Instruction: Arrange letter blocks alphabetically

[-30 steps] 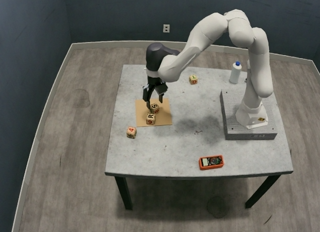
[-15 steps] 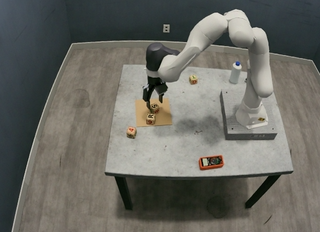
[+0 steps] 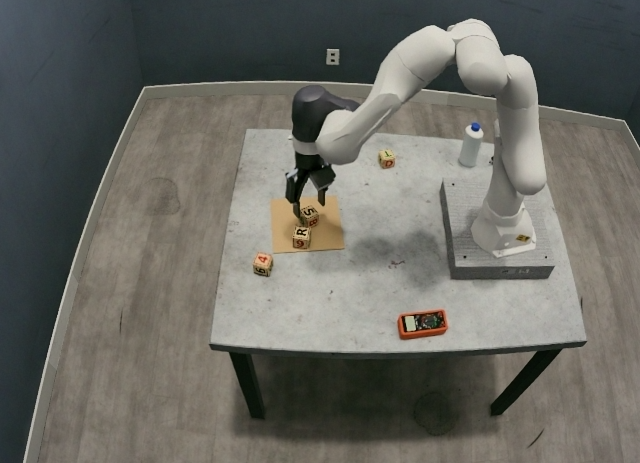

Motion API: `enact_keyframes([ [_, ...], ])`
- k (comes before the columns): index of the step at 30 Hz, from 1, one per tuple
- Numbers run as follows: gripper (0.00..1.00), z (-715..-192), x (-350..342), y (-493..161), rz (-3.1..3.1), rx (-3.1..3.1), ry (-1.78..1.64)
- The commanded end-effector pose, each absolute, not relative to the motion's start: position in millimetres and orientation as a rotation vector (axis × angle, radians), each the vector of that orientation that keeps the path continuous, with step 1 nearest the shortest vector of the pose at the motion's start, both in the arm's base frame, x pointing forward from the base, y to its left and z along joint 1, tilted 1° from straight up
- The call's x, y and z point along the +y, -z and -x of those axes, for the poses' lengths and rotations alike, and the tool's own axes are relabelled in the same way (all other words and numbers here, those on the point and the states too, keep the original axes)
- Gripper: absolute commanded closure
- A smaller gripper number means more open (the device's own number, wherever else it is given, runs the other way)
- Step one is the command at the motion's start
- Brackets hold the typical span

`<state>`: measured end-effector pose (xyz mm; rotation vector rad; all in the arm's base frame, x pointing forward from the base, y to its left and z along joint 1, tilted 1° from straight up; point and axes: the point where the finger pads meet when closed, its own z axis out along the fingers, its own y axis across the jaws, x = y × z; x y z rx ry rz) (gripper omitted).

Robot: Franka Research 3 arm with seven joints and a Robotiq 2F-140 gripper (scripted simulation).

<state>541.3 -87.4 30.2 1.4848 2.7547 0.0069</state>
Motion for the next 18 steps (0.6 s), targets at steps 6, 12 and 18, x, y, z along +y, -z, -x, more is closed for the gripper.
enact_keyframes([
  [6, 0.45, -541, -88, -19, -1.482, 2.757, -0.008],
  [12, 0.45, -542, -88, 0, -1.482, 2.757, -0.008],
  [18, 0.45, -542, -88, 16, -1.482, 2.757, -0.008],
])
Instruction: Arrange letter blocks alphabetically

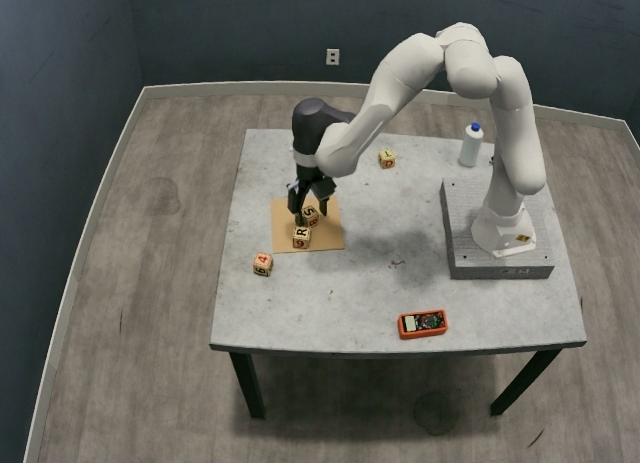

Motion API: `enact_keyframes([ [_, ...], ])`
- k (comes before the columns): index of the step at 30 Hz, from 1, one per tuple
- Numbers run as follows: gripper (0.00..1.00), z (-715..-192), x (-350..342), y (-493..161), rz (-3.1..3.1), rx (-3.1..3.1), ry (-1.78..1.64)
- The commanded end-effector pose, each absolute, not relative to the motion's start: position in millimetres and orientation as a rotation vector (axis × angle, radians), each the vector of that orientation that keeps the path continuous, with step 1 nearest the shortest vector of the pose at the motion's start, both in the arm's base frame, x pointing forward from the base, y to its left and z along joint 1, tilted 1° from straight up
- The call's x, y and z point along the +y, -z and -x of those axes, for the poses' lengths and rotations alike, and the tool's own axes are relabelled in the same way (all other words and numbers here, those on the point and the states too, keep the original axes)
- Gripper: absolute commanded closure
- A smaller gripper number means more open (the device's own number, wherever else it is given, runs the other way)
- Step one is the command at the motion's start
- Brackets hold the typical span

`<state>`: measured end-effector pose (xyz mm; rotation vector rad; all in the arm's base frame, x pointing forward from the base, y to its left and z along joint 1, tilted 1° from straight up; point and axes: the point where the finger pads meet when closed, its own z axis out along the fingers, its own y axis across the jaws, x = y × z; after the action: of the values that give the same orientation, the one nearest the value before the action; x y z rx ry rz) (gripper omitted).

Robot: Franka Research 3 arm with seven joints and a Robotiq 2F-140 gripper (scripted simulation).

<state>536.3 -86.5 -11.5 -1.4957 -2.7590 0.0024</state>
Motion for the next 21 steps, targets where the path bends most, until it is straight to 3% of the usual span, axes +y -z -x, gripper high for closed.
enact_keyframes([
  [1, 0.45, -541.9, -87.7, 18.1, 1.493, -2.777, 0.008],
  [21, 0.45, -542.0, -87.7, 22.5, 1.493, -2.777, 0.008],
])
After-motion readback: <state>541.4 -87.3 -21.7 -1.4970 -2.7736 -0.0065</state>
